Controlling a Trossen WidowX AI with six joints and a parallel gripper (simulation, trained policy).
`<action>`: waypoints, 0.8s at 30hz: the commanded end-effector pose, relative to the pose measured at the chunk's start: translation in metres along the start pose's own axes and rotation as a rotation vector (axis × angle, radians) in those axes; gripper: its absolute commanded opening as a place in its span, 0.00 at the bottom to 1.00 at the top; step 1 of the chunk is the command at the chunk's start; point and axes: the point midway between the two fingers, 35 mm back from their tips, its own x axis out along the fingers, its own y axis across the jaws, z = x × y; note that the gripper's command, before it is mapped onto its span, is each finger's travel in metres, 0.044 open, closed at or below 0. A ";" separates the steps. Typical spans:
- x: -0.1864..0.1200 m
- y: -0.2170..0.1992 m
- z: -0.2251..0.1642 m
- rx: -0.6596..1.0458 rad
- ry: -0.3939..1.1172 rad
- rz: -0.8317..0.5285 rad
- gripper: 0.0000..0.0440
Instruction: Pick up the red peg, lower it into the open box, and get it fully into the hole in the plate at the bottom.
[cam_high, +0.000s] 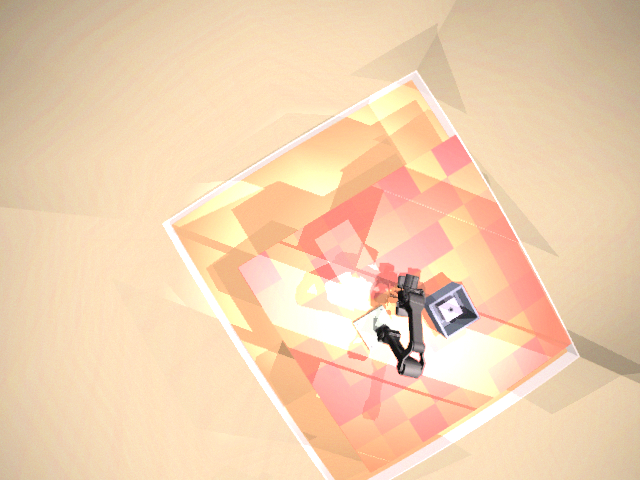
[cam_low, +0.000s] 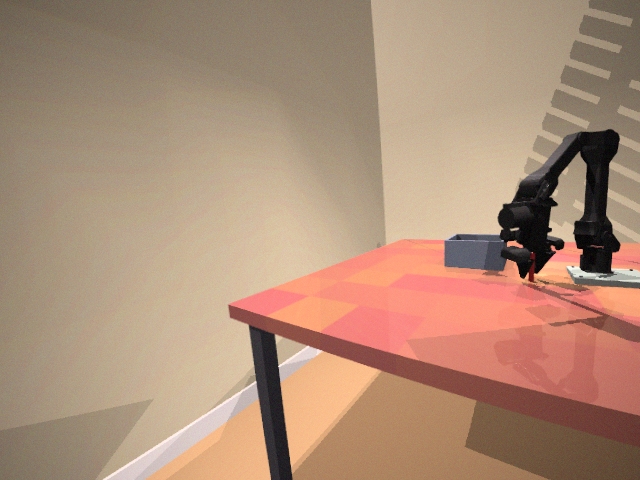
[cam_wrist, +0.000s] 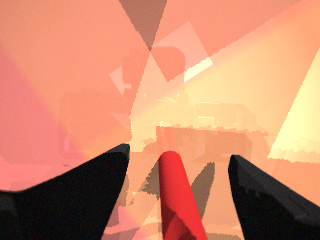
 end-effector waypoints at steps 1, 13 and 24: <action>0.006 -0.004 -0.002 -0.002 0.012 -0.025 0.37; -0.009 -0.009 0.016 -0.016 -0.045 -0.066 0.00; -0.061 -0.018 0.051 0.011 -0.144 -0.040 0.00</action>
